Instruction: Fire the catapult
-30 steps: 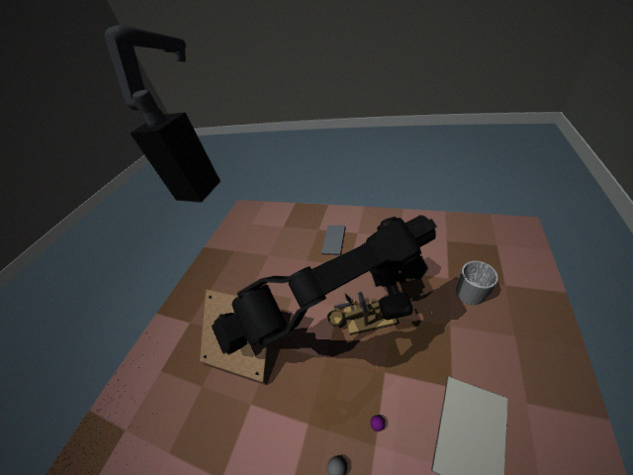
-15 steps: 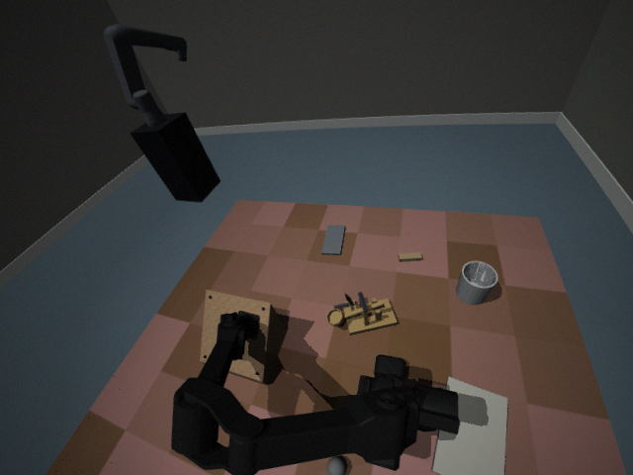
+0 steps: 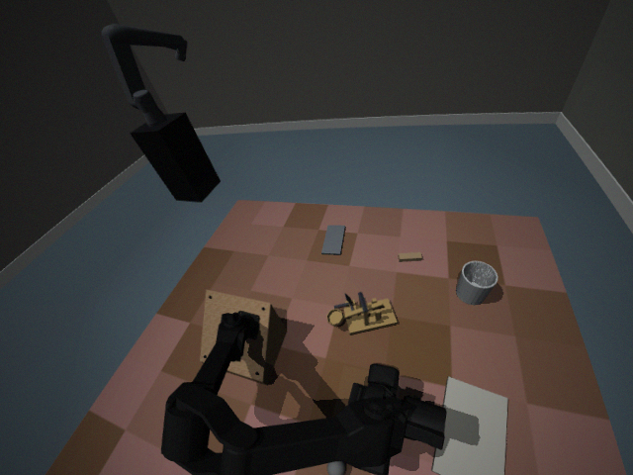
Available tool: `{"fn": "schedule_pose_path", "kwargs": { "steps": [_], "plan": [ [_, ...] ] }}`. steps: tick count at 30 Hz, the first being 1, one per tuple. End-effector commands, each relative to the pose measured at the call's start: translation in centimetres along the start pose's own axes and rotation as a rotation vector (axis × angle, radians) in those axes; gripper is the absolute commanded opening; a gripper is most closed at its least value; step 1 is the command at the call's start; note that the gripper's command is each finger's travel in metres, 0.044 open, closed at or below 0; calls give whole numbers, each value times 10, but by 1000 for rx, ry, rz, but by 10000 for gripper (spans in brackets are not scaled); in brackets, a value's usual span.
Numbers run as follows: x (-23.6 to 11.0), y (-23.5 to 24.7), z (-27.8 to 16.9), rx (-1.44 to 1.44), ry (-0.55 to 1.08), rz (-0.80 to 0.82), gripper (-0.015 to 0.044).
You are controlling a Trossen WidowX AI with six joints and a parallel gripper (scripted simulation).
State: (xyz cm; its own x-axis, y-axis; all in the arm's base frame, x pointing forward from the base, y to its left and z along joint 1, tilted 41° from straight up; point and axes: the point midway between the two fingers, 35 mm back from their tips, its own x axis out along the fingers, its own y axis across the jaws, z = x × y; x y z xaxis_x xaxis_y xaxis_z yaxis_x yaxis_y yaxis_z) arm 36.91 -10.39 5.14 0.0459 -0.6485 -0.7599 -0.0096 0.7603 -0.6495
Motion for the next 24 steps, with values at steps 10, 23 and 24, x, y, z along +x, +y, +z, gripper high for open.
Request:
{"fn": "schedule_pose_path", "kwargs": {
  "steps": [10, 23, 24],
  "plan": [
    [21, -1, -1, -6, 4, -5, 300],
    [38, -1, -2, -6, 4, -7, 274],
    [38, -1, -2, -6, 4, -7, 247]
  ]
}}
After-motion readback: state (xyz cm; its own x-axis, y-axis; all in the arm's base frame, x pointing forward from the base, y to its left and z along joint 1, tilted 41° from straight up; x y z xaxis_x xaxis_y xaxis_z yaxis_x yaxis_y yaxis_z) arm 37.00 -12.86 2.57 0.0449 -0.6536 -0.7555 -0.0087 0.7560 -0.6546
